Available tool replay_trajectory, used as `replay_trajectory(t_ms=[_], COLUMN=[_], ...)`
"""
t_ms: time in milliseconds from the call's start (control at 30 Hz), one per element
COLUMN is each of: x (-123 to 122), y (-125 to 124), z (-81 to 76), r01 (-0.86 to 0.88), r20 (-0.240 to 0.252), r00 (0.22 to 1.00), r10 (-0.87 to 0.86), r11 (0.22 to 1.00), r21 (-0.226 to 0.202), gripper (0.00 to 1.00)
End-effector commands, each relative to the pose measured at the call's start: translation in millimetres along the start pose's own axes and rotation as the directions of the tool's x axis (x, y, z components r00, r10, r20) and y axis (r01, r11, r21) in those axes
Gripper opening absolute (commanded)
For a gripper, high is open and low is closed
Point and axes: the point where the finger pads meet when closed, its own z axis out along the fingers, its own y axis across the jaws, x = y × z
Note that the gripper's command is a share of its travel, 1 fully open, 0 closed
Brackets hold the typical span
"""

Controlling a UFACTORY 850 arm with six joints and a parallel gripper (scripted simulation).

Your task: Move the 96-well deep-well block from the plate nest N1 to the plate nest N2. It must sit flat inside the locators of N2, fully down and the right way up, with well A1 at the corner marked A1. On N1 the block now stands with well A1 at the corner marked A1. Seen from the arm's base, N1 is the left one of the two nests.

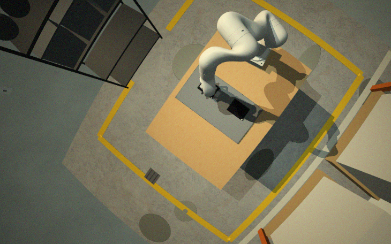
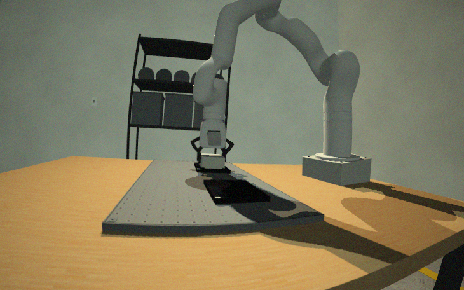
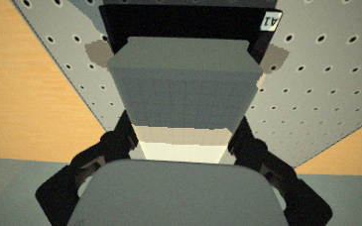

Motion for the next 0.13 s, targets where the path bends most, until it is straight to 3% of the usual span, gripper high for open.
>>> replay_trajectory(t_ms=[0, 100], x=[-0.2, -0.2], y=[0.9, 0.9], z=[-0.6, -0.6], r01=[0.0, 0.0], r20=[0.0, 0.0], r00=[1.0, 1.0], r10=[0.0, 0.0], r11=[1.0, 1.0], r21=[-0.002, -0.002], gripper=[1.0, 1.0])
